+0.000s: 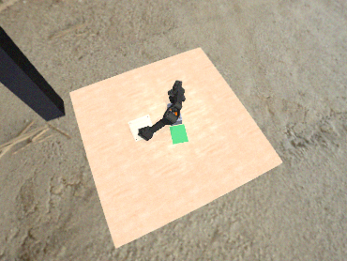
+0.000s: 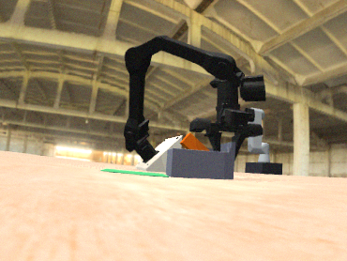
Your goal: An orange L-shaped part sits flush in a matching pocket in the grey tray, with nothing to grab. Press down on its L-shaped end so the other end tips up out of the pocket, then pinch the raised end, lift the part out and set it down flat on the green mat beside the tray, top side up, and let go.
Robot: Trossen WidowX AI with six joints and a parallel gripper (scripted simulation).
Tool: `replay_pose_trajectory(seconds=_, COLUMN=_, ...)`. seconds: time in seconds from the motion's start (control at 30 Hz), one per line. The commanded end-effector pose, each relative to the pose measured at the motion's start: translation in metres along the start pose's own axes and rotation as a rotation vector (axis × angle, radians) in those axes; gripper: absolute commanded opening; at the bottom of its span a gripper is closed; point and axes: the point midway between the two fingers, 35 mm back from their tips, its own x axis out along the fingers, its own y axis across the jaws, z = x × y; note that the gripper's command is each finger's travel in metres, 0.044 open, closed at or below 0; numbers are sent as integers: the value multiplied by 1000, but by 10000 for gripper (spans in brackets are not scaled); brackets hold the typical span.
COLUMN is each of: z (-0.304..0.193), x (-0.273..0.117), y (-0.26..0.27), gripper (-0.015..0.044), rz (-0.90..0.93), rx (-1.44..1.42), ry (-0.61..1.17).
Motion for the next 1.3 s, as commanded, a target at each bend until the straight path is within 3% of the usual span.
replay_pose_trajectory(seconds=0.0, z=-1, x=7, y=-3, gripper=180, rz=-11, rx=-6, ry=2)
replay_pose_trajectory(seconds=1.07, z=-1, x=-7, y=9, gripper=180, rz=-9, rx=-6, ry=2)
replay_pose_trajectory(seconds=1.27, z=2, x=-51, y=8, gripper=180, rz=-7, rx=-7, ry=3)
